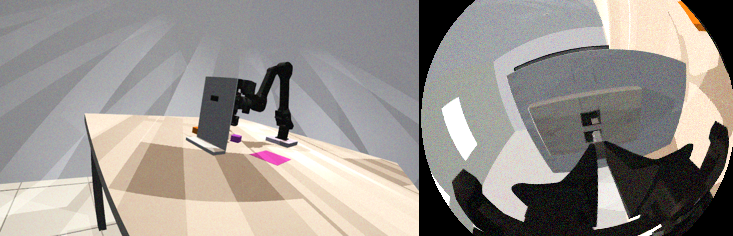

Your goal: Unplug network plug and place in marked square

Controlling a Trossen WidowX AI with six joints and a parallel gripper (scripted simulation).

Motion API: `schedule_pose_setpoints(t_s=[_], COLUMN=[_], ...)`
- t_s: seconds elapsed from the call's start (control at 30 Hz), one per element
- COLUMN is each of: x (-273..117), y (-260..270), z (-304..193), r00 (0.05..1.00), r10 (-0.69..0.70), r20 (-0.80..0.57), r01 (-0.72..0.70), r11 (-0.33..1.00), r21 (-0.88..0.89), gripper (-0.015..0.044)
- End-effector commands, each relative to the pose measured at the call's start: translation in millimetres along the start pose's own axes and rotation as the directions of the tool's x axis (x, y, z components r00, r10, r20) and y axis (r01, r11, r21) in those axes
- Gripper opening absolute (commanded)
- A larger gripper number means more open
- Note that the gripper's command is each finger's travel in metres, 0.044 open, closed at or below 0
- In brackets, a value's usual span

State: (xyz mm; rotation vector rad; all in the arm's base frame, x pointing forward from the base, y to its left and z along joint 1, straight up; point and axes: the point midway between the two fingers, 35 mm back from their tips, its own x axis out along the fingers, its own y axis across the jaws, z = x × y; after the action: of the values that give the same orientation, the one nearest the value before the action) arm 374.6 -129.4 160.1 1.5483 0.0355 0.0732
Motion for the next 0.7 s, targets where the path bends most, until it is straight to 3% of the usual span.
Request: schedule_pose_setpoints(t_s=[0.0,0.67], x=[-4.3,-17.4], y=[-0.2,-0.5], z=[-1.3,-3.1], r00=[1.000,1.000], r10=[-0.001,-0.002], r20=[0.001,0.001], r01=[0.001,0.002], r11=[1.000,1.000], r21=[0.003,0.003], gripper=[0.0000,0.0000])
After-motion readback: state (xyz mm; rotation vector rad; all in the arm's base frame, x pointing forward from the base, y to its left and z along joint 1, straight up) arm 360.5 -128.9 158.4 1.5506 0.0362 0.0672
